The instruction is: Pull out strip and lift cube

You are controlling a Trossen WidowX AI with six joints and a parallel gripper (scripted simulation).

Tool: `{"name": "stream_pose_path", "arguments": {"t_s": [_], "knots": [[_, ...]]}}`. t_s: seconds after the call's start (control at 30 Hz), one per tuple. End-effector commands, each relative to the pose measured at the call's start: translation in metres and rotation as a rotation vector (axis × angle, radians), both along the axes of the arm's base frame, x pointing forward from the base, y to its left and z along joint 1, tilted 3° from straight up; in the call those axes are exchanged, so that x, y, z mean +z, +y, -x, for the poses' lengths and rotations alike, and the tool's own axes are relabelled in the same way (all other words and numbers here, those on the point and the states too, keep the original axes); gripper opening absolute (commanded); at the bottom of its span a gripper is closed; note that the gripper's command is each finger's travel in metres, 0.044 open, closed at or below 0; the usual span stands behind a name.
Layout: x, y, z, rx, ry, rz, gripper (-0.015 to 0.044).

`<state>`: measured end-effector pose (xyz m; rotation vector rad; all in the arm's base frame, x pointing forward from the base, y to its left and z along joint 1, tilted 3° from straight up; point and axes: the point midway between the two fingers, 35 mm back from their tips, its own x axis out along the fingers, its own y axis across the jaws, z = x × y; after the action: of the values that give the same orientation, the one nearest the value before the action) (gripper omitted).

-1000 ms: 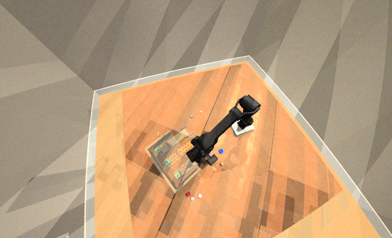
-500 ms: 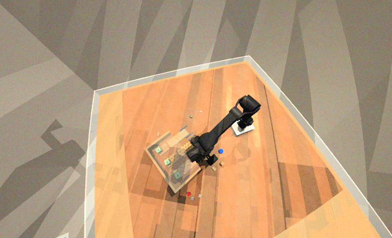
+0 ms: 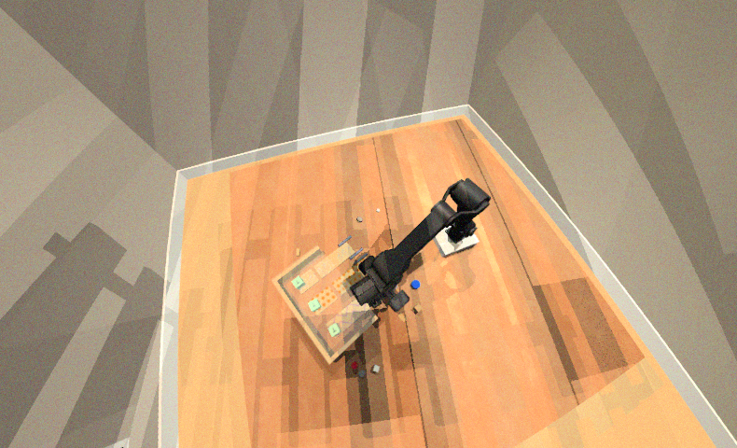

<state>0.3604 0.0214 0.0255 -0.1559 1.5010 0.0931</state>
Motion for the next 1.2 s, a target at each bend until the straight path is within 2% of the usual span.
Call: {"name": "stream_pose_path", "arguments": {"t_s": [0.0,1.17], "knots": [[-0.002,0.000,-0.001,0.006,-0.002,-0.002,0.0000],[-0.007,-0.009,0.045,0.006,0.002,-0.001,0.0000]]}}
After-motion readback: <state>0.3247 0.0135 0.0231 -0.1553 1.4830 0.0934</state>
